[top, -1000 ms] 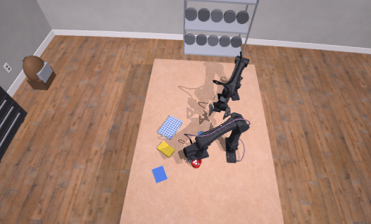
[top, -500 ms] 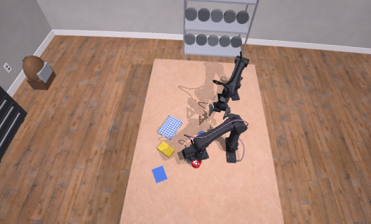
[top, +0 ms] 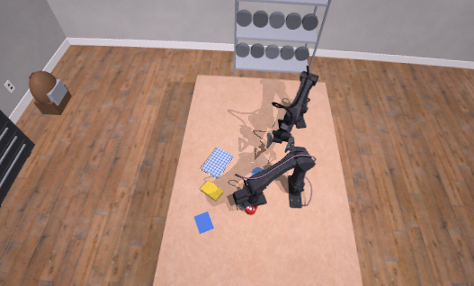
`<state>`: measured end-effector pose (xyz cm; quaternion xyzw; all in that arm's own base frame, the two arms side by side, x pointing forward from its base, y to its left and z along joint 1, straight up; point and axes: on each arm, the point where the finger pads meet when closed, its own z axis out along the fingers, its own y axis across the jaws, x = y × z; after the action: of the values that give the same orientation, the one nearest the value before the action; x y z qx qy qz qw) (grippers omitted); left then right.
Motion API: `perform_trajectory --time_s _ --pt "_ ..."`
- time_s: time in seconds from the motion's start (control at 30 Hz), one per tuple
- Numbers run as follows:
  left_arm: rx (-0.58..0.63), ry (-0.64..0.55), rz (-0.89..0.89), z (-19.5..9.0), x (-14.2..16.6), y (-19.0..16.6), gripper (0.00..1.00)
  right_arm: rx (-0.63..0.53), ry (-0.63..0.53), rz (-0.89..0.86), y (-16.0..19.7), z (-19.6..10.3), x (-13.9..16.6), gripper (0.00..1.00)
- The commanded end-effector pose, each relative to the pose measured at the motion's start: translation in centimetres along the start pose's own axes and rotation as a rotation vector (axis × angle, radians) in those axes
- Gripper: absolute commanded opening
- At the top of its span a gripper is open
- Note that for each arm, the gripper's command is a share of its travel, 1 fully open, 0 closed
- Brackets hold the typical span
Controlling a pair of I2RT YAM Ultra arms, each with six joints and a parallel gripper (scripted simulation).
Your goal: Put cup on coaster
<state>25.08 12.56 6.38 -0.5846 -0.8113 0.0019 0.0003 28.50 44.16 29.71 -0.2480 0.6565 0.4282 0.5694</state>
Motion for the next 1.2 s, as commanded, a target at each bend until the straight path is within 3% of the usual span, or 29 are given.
perform_trajectory --time_s 0.0,0.03,0.67,0.87,1.07,1.17 --pt "-0.005 0.005 0.009 0.6 0.1 0.3 0.96 -0.001 -0.043 0.006 0.2 -0.7 -1.7 1.00" --pt "-0.008 0.005 0.009 0.5 0.1 0.4 0.87 -0.001 -0.043 0.006 0.2 -0.7 -1.7 1.00" --pt "-0.002 0.001 0.004 0.4 0.0 -0.1 0.66 -0.001 -0.043 0.006 0.2 -0.7 -1.7 1.00" --pt "-0.020 0.004 0.004 -0.8 0.0 0.4 0.00 -0.001 -0.043 0.006 0.2 -0.7 -1.7 1.00" --pt "-0.020 0.004 0.004 -3.0 0.0 0.3 0.00 -0.001 -0.043 0.006 0.2 -0.7 -1.7 1.00" --pt "-0.020 0.004 0.004 -6.1 0.0 0.2 0.00 -0.001 -0.043 0.006 0.2 -0.7 -1.7 1.00"
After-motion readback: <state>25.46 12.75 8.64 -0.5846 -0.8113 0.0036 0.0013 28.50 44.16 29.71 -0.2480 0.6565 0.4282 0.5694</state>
